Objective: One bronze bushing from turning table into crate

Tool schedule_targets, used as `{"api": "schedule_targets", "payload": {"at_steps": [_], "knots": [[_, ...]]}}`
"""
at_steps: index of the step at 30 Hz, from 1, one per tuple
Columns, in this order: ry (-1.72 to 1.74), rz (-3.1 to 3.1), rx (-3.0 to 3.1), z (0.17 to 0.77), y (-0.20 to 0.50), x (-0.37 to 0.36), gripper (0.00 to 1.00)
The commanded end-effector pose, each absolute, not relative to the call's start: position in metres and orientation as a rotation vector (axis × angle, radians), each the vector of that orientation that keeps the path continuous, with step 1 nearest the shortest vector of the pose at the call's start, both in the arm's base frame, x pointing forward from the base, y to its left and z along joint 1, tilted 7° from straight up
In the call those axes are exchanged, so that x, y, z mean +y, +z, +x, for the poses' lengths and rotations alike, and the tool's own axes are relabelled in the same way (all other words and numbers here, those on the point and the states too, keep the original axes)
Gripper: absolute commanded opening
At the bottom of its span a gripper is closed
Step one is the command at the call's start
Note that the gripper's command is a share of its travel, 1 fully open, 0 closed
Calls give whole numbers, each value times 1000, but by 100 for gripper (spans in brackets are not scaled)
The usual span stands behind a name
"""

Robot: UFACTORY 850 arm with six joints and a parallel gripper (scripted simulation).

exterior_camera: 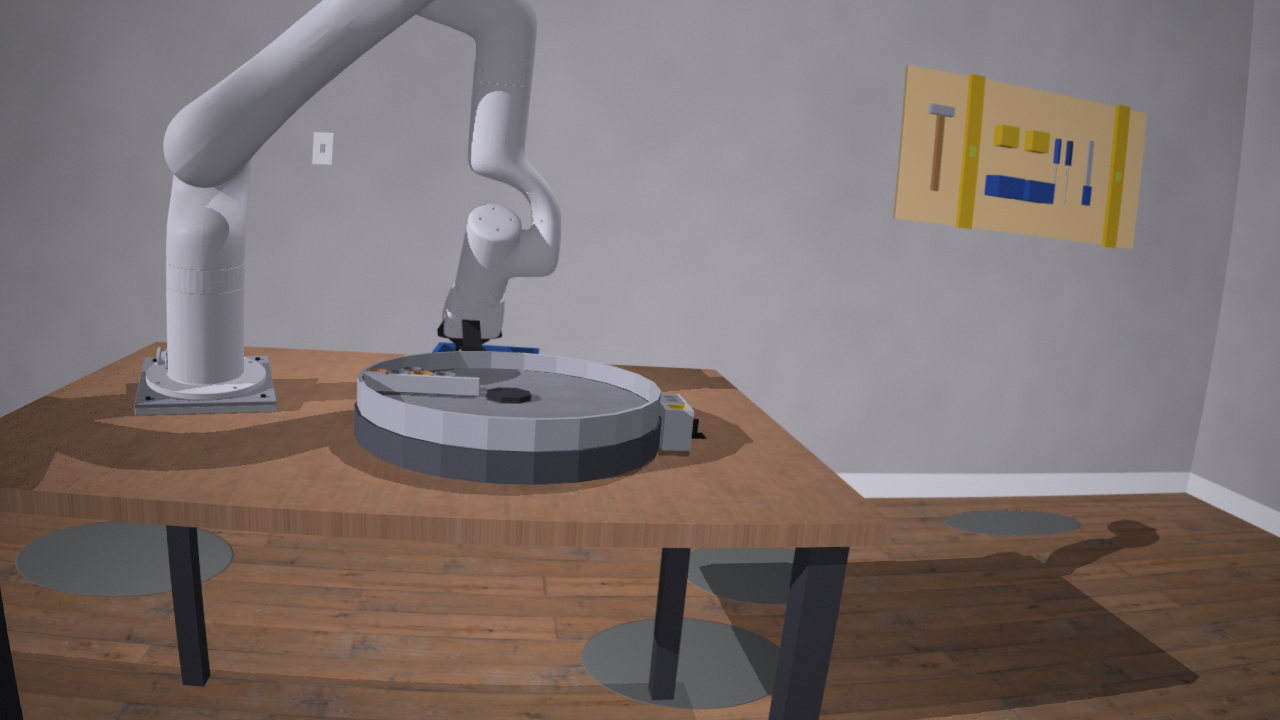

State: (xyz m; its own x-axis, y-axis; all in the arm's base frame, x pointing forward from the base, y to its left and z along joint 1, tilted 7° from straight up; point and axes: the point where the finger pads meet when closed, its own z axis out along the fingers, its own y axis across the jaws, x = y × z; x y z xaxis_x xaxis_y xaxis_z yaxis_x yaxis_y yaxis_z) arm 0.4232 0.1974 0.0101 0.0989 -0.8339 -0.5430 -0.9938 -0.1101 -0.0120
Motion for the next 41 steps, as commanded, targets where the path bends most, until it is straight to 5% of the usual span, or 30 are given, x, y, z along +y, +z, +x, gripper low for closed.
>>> {"api": "schedule_targets", "payload": {"at_steps": [1, 41], "knots": [[580, -2008, 1790, 424, 11, 198, 11], [580, -2008, 1790, 422, 84, 207, 11]]}}
